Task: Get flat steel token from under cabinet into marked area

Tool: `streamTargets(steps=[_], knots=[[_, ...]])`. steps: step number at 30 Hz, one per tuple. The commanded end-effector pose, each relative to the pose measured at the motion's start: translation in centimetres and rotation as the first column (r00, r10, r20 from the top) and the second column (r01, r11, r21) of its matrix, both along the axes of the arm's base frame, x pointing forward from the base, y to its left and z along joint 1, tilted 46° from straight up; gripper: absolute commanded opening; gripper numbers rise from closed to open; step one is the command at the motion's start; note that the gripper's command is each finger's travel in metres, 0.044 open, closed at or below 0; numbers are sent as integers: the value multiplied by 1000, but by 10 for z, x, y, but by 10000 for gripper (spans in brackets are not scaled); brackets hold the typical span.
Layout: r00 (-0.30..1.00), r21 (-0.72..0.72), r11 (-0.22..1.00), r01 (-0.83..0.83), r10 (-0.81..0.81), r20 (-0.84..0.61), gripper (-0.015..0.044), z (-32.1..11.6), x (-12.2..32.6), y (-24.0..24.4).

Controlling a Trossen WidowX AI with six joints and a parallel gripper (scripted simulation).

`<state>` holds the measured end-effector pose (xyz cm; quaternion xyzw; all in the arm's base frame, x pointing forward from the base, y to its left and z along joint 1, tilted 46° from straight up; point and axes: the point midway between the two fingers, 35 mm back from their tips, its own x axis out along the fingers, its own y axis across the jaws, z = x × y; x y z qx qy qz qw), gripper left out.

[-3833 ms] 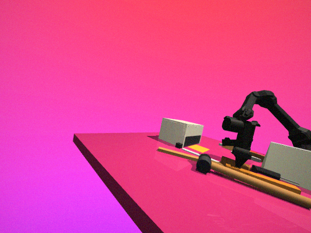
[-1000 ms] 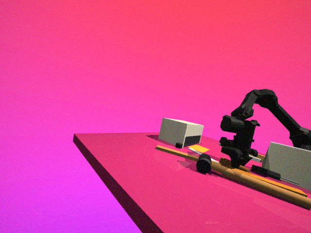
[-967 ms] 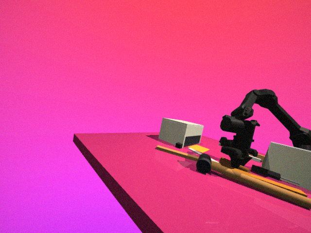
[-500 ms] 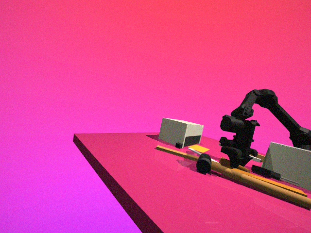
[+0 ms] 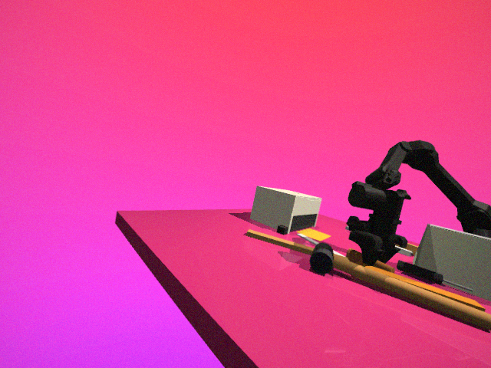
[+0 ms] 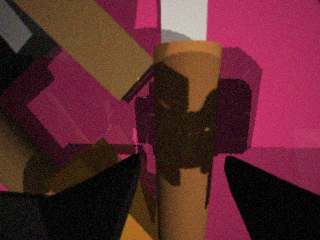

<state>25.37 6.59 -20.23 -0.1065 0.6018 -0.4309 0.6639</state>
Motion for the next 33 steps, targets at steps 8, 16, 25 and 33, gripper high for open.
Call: streamTargets(steps=[8, 16, 25, 33], knots=[[1000, 2, 1000, -2, 2, 4, 243, -1, 0, 0], [1000, 2, 1000, -2, 2, 4, 189, -1, 0, 0], [1000, 2, 1000, -2, 2, 4, 129, -1, 0, 0], [1000, 3, 1000, -2, 2, 4, 0, -1, -1, 0]])
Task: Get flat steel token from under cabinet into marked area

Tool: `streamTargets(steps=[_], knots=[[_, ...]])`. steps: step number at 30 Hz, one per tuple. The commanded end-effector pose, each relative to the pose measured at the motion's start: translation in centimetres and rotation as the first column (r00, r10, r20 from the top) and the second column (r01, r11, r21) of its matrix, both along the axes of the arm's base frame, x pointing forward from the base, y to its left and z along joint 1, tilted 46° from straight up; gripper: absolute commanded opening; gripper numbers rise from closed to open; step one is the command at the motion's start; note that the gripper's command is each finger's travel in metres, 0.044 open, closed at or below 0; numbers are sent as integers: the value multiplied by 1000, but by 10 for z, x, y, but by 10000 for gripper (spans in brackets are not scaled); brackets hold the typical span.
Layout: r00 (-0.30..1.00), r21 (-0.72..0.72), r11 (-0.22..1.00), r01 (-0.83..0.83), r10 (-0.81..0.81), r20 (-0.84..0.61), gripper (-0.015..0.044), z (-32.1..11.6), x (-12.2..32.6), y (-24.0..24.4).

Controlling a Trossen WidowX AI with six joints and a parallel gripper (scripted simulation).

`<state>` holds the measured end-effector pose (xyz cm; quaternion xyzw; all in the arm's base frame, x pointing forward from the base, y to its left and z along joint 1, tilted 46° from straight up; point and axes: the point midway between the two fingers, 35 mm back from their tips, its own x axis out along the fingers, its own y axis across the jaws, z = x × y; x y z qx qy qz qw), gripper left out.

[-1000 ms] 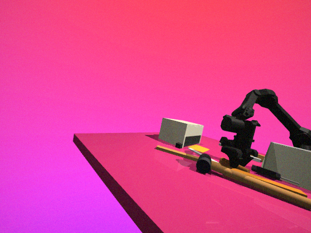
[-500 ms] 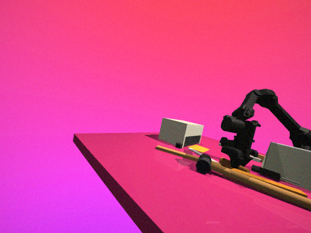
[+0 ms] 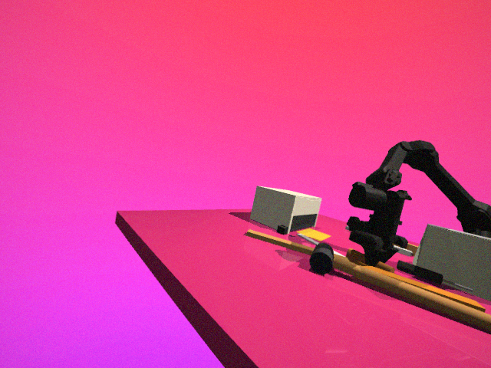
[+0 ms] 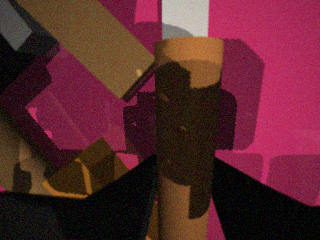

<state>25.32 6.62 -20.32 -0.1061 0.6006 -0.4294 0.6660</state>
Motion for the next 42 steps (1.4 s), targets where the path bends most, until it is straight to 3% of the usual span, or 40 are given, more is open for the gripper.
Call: streamTargets(steps=[1, 42], knots=[[1000, 1, 1000, 1, -1, 0, 0, 0, 0, 0], [1000, -1, 1000, 4, -4, 0, 0, 18, 66, -27]])
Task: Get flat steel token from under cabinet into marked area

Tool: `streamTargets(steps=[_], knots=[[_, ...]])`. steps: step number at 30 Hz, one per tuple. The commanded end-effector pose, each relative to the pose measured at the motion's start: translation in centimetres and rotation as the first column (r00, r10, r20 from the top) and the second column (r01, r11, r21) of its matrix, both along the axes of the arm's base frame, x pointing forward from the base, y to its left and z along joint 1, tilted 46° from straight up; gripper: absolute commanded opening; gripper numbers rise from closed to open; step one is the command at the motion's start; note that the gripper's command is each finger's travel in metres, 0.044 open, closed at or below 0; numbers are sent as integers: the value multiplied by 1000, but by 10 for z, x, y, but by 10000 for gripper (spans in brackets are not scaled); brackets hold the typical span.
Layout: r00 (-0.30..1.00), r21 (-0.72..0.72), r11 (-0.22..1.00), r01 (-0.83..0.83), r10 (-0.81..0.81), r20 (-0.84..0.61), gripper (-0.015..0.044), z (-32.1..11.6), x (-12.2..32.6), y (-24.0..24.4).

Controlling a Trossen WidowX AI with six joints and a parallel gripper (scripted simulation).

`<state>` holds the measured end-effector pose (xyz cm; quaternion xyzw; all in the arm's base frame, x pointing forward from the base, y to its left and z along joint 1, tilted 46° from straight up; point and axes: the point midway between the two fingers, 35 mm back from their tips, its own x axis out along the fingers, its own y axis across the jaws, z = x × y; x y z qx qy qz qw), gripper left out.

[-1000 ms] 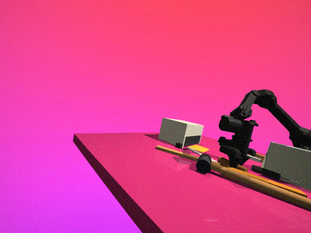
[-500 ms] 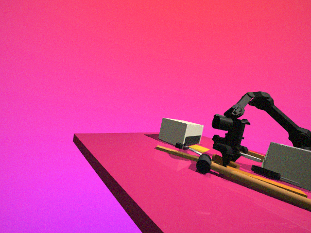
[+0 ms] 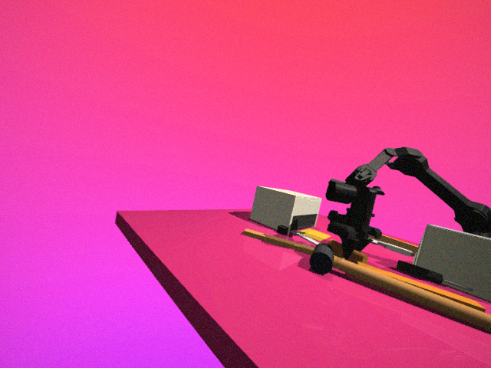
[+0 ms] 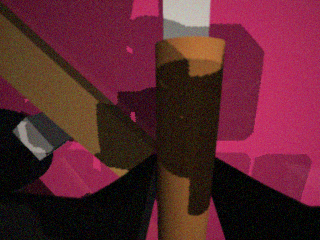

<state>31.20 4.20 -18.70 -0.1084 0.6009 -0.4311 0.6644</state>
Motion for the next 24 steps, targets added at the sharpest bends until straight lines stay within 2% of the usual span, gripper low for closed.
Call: streamTargets(steps=[1, 24], knots=[[1000, 4, 1000, 3, -3, 4, 0, 2, 9, -3], [1000, 2, 1000, 3, -3, 5, 0, 10, 40, -16]])
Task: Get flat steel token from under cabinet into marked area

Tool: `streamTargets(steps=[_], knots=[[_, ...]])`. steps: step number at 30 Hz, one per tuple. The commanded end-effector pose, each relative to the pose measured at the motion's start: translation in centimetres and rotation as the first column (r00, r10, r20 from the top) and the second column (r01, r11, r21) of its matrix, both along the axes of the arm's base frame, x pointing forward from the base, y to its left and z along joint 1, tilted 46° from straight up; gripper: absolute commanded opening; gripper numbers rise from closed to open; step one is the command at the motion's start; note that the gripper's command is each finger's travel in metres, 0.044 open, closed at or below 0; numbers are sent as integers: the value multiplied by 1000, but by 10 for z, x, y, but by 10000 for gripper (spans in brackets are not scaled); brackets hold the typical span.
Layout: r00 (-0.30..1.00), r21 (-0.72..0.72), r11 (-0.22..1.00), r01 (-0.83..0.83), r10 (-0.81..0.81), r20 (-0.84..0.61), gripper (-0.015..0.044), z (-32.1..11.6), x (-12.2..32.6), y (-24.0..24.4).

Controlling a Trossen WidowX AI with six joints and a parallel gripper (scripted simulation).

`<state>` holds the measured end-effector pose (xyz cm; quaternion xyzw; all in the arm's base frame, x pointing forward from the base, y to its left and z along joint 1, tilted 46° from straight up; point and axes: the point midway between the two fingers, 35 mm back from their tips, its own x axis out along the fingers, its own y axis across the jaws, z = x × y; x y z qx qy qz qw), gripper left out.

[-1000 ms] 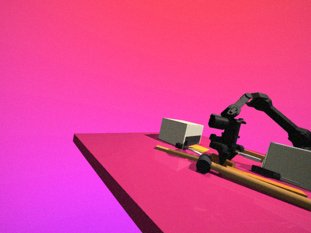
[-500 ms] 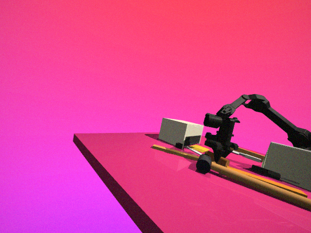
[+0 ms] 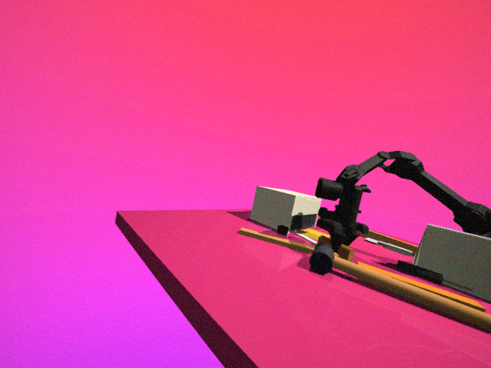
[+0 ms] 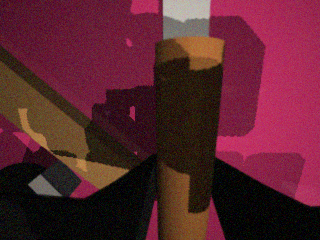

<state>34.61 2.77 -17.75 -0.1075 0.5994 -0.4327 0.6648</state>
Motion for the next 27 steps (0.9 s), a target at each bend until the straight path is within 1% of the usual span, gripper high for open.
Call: streamTargets(steps=[1, 27], knots=[[1000, 4, 1000, 1, -1, 1, 0, 1, 7, -2], [1000, 3, 1000, 1, -1, 2, 0, 9, 36, -13]])
